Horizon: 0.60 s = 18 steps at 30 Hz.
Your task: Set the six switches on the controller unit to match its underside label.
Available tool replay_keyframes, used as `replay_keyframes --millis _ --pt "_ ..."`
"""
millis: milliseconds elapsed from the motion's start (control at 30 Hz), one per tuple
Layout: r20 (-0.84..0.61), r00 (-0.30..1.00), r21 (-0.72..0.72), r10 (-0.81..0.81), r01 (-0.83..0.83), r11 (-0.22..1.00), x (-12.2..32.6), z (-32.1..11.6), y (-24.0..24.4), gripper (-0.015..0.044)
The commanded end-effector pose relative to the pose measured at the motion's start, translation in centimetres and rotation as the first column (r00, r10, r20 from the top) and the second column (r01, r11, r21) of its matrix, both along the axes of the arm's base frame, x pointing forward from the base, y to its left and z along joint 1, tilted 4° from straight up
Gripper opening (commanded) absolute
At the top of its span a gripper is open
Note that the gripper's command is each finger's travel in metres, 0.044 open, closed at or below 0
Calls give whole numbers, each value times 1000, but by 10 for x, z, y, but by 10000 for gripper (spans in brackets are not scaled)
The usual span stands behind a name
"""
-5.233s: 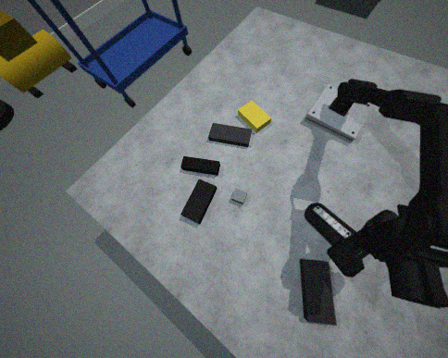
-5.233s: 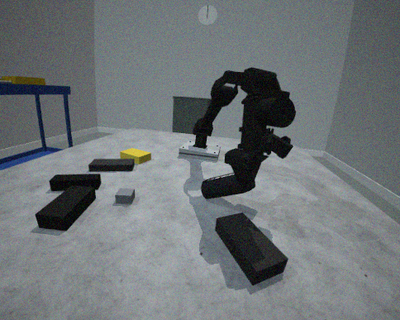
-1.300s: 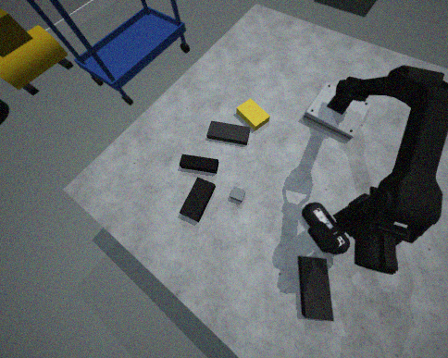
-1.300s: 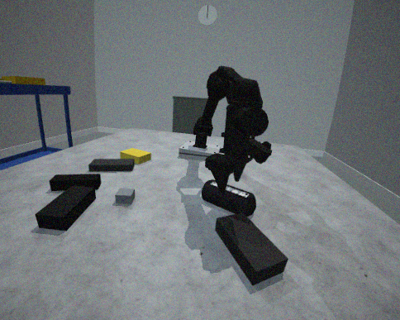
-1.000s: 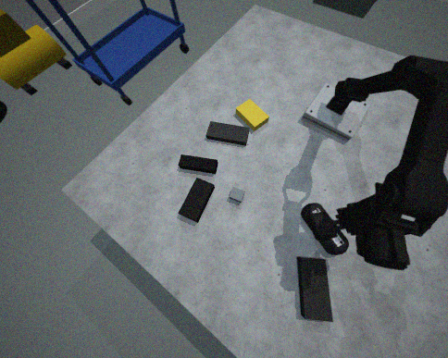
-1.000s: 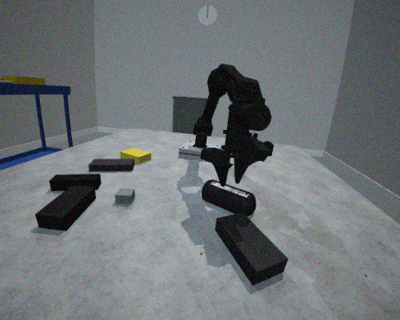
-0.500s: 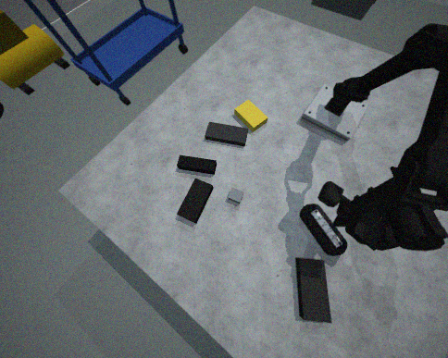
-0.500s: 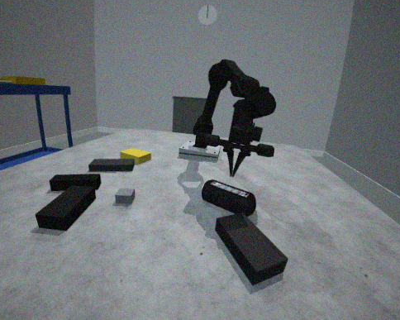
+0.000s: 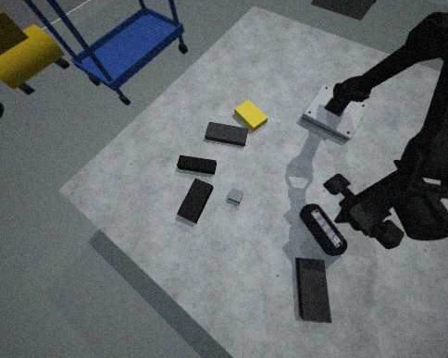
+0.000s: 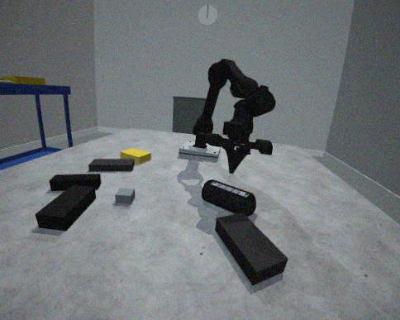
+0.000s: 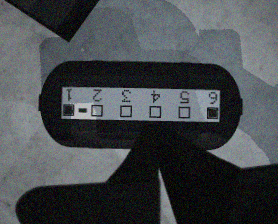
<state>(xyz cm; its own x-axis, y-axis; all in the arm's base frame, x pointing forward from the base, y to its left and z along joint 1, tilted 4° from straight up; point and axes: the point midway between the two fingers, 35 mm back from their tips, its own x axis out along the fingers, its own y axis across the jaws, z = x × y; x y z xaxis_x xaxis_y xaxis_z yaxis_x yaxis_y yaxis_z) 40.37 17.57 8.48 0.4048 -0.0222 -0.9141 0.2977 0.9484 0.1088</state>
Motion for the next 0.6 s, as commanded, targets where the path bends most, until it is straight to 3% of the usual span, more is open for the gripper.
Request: replay_keyframes --millis 0,200,300,567 --pt "3 1000 0 -10 10 1000 0 0 -1 0" --pt "3 1000 0 -10 10 1000 0 0 -1 0" --pt "-10 999 -13 32 -32 999 2 0 2 79" --pt "-165 849 -92 502 -520 849 29 4 24 289"
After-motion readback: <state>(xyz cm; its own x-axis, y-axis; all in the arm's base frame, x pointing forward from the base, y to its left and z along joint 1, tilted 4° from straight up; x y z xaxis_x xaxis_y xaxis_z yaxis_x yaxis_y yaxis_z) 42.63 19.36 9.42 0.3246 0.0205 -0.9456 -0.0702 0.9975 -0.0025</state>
